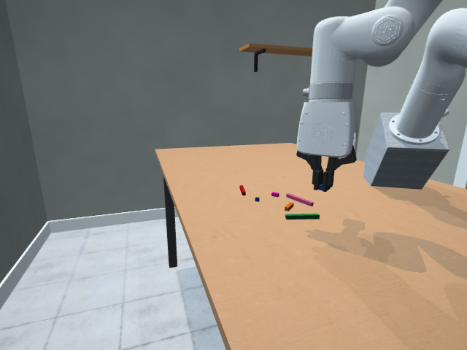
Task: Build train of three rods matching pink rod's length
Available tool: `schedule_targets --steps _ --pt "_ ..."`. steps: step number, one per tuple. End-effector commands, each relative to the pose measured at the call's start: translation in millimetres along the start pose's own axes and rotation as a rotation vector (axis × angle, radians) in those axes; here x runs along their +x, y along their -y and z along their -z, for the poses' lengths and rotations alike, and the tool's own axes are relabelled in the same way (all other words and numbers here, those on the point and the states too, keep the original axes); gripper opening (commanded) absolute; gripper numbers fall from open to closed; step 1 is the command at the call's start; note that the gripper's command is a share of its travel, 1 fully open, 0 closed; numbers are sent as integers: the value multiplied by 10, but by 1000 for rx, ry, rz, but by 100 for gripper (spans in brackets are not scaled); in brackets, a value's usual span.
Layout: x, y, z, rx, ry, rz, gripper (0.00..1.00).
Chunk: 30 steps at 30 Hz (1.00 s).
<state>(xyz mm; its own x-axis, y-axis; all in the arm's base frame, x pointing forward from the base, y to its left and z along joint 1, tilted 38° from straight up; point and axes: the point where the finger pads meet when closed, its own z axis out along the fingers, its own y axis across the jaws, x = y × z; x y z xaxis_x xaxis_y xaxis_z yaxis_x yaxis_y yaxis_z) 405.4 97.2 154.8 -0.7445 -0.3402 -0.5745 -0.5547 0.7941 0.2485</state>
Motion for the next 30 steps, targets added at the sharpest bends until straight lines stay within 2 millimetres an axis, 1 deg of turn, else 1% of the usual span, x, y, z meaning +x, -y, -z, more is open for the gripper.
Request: schedule_targets --steps 1,15,18,23,30 --pt "-41 -140 37 8 5 11 4" --pt "-41 -140 32 8 3 11 4" --pt "-42 -139 3 9 -7 12 4" --pt "-44 -137 -125 10 -13 12 4" --pt "-47 -132 -415 10 -13 12 4"
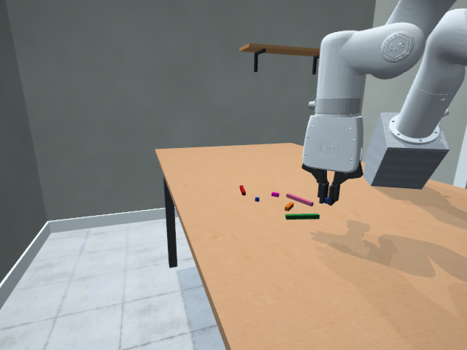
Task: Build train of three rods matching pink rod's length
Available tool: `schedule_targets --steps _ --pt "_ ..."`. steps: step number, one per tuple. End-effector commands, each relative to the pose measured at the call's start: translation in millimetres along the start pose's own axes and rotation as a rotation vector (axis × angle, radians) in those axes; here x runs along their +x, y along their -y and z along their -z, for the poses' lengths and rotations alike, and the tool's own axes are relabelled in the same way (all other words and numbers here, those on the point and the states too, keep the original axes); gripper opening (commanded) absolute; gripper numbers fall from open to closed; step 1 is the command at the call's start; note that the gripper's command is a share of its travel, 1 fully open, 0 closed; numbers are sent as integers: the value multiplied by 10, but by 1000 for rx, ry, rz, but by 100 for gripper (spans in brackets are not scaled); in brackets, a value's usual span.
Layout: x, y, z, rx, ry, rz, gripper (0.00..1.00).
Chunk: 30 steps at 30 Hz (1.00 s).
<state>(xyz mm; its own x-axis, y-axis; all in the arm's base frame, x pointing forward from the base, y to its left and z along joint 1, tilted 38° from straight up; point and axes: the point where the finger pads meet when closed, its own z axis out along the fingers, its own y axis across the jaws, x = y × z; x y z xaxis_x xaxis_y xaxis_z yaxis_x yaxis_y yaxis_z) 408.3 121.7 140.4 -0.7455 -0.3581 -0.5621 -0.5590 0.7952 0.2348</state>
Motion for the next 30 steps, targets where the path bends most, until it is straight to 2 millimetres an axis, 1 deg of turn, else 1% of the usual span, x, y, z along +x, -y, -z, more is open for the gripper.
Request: schedule_targets --steps 1,2,10,14,17,30 --pt "-28 10 -168 0 6 1 4" --pt "-28 10 -168 0 6 1 4" --pt "-38 12 -481 0 6 1 4" --pt "-41 13 -569 0 6 1 4" --pt "-41 13 -597 0 6 1 4" --pt "-42 13 -601 0 6 1 4"
